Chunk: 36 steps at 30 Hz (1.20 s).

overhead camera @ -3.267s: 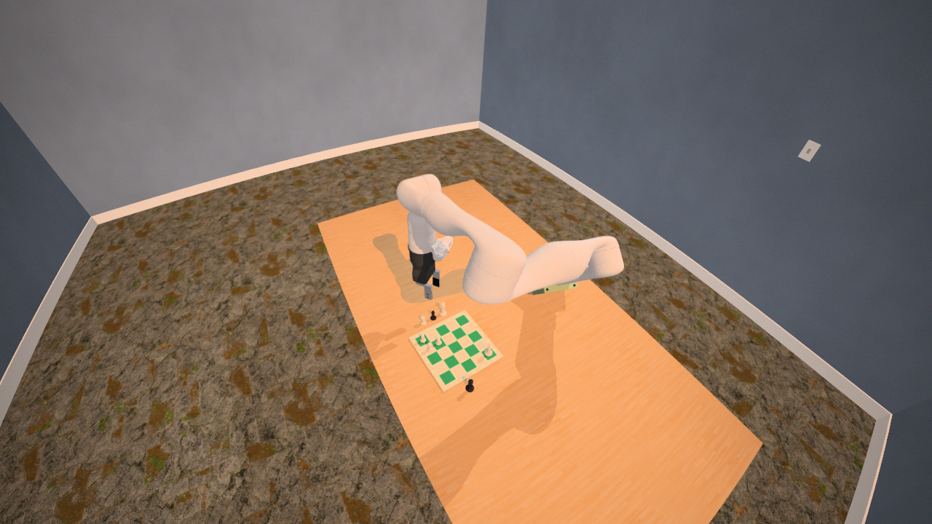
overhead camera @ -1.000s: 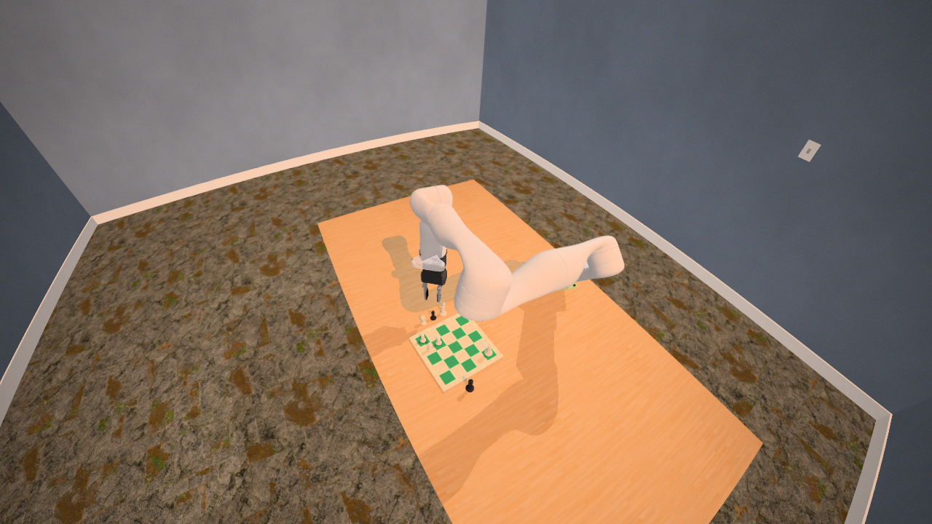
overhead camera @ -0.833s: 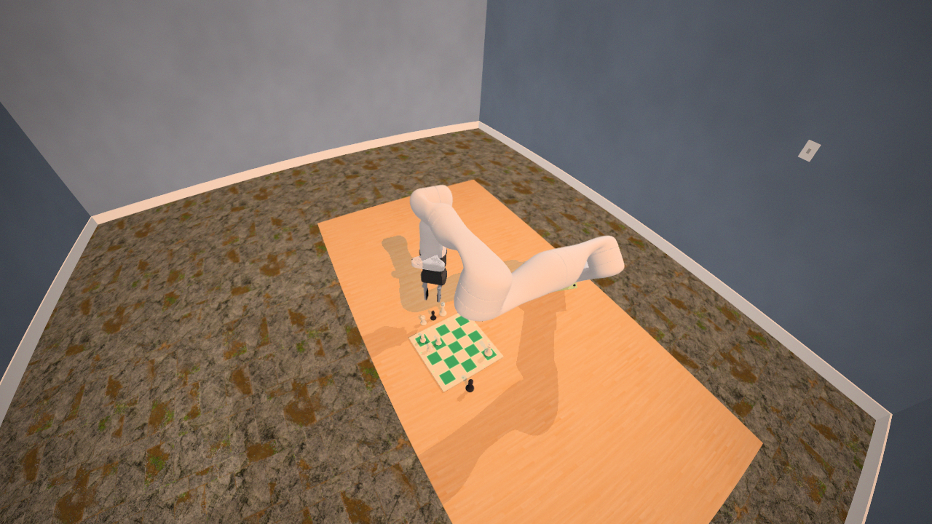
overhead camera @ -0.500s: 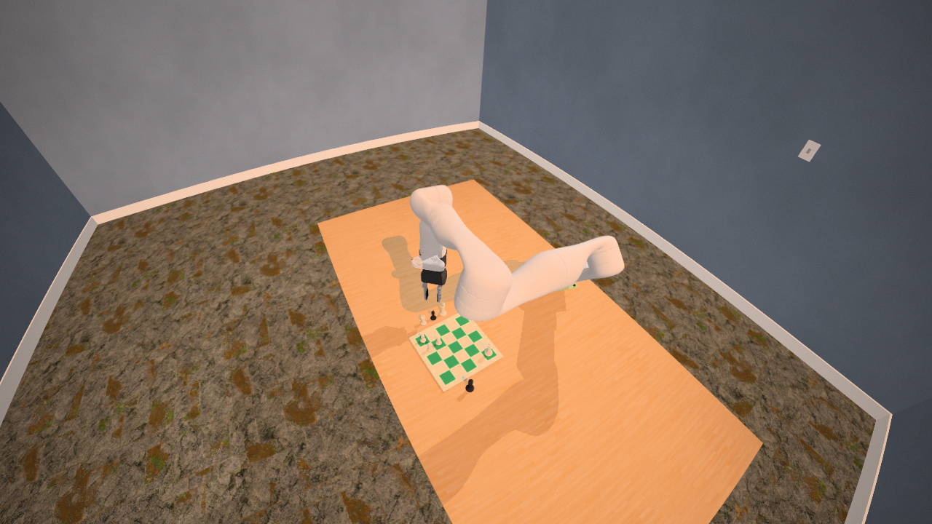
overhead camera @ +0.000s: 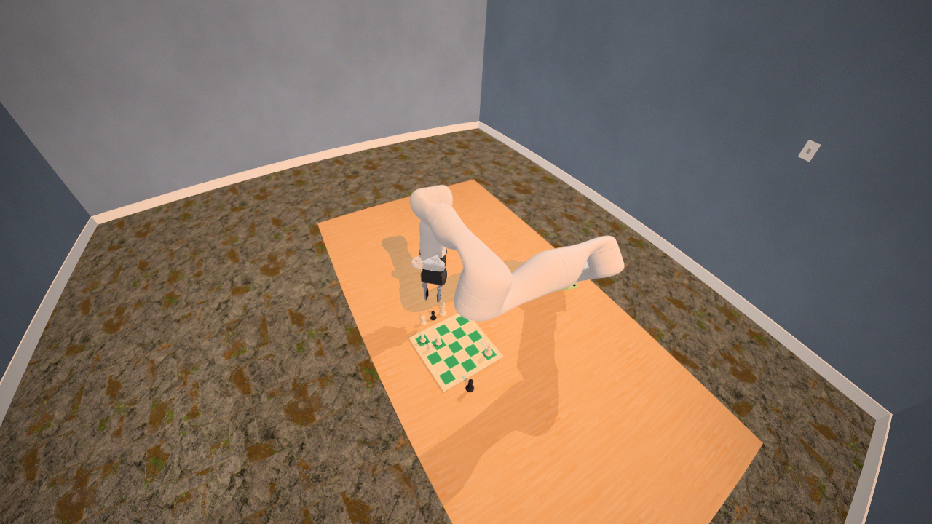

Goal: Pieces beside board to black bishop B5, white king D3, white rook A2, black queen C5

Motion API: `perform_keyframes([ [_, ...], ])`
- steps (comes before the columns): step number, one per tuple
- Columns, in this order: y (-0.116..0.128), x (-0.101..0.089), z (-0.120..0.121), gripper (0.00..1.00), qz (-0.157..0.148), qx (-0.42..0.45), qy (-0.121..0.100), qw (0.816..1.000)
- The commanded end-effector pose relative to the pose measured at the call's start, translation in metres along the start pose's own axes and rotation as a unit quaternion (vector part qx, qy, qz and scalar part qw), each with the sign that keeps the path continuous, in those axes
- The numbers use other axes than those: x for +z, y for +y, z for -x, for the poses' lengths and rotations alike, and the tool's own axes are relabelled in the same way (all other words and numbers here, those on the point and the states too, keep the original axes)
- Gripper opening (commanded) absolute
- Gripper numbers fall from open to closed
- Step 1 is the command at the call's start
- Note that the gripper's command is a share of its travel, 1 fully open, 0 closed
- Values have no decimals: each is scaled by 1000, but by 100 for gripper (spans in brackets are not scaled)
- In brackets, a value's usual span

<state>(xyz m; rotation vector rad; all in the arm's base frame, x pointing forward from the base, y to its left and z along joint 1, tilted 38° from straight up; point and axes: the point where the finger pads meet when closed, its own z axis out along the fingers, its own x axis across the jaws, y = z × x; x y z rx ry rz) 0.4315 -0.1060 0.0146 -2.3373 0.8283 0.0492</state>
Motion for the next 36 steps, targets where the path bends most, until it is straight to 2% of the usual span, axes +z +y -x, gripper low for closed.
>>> perform_keyframes([
  [1,0,-1,0,73,0,0,1,1000],
  [13,0,6,-1,73,0,0,1,1000],
  [36,-1,36,-1,73,0,0,1,1000],
])
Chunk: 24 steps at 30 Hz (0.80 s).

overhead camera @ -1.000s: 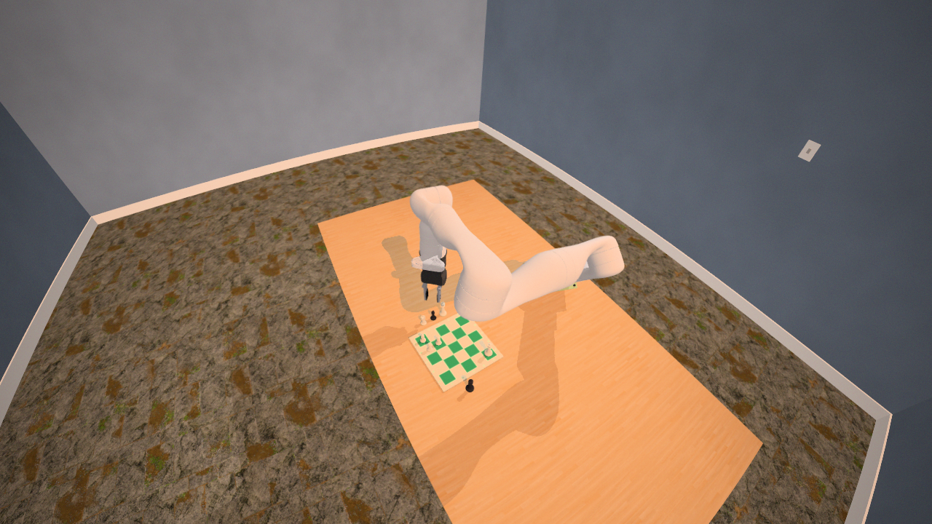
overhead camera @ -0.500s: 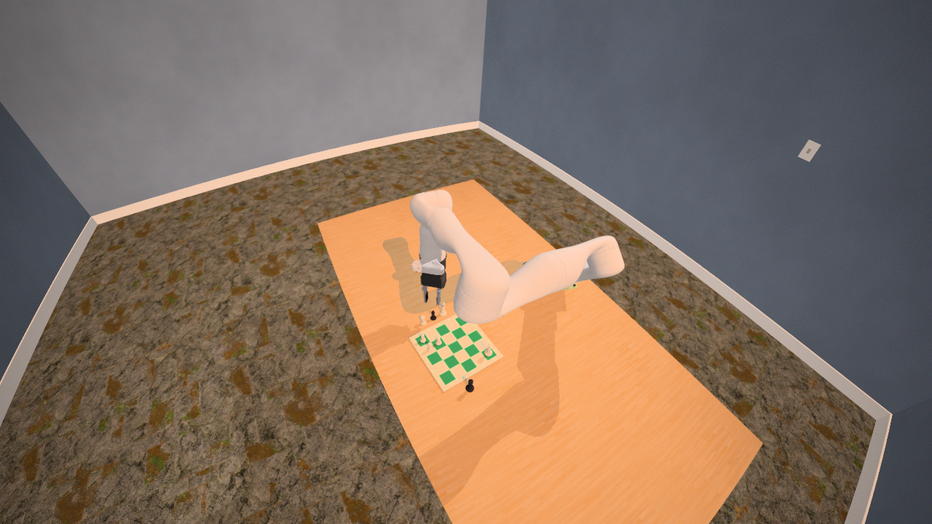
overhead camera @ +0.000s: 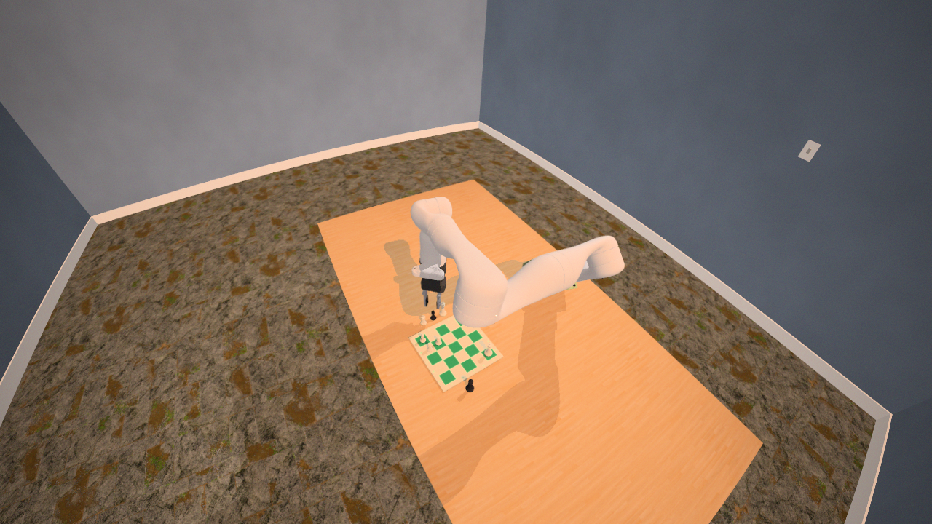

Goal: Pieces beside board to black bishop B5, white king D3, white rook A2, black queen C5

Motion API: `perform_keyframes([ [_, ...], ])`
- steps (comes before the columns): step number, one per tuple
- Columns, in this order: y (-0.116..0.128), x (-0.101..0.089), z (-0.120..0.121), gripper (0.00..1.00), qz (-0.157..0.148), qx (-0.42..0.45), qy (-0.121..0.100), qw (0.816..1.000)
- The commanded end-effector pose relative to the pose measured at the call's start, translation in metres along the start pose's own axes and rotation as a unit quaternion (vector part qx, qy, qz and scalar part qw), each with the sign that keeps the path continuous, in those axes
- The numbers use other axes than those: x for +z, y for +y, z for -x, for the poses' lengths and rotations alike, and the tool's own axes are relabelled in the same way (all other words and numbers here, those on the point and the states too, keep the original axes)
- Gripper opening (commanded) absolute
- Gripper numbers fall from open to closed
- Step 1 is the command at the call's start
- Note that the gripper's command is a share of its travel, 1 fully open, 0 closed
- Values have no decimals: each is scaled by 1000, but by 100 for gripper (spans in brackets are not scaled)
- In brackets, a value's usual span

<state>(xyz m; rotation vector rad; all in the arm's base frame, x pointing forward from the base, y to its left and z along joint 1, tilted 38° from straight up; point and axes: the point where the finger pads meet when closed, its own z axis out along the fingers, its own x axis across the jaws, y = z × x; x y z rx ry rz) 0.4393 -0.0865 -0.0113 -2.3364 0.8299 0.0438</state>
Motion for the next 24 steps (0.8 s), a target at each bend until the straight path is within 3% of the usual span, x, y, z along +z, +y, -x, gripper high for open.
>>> perform_keyframes([
  [1,0,4,1,73,1,0,-1,1000],
  [24,0,18,1,73,1,0,-1,1000],
])
